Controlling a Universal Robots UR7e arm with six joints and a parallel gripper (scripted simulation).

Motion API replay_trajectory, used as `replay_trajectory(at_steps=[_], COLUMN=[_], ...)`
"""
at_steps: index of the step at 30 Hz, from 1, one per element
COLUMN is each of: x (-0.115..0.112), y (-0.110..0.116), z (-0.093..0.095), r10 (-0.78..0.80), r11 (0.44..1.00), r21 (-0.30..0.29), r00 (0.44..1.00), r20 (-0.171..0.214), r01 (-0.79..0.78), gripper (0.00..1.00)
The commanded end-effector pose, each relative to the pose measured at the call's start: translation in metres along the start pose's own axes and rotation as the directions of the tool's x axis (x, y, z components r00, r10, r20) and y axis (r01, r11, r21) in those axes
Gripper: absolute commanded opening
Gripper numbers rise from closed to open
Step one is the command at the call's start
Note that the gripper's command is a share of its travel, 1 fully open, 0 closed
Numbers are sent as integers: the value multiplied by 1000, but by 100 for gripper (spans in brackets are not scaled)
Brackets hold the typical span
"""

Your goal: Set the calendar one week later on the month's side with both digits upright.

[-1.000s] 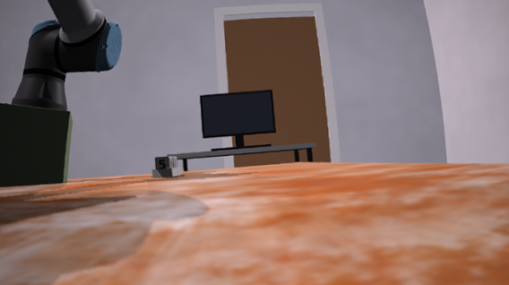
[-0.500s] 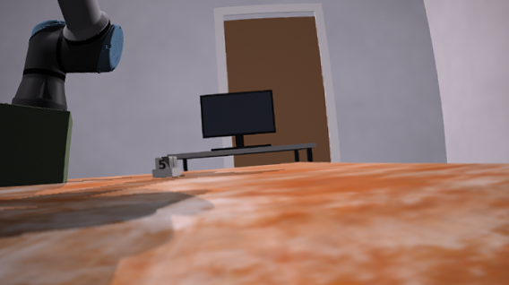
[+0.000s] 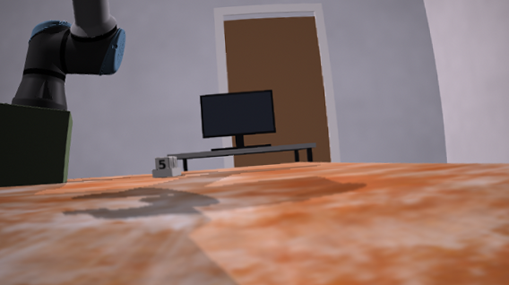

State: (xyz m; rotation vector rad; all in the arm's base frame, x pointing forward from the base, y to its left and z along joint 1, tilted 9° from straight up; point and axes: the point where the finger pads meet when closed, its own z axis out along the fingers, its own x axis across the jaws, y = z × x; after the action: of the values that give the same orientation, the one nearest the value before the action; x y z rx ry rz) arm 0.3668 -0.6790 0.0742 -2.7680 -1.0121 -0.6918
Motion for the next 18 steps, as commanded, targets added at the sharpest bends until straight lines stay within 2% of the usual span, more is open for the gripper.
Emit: replay_trajectory(at_steps=[1, 2, 8, 17, 18], x=[45, 45, 111, 208, 208], y=[-11, -11, -37, -100, -100], z=[13, 13, 35, 71, 71], r10=[-58, -58, -147, -291, -291], r11=[998, 998, 988, 954, 954], r21=[19, 19, 51, 101, 101], r00=[998, 998, 988, 952, 952], r20=[22, 22, 51, 92, 92], r01=[58, 58, 144, 281, 281], gripper=[100, 100, 100, 100, 100])
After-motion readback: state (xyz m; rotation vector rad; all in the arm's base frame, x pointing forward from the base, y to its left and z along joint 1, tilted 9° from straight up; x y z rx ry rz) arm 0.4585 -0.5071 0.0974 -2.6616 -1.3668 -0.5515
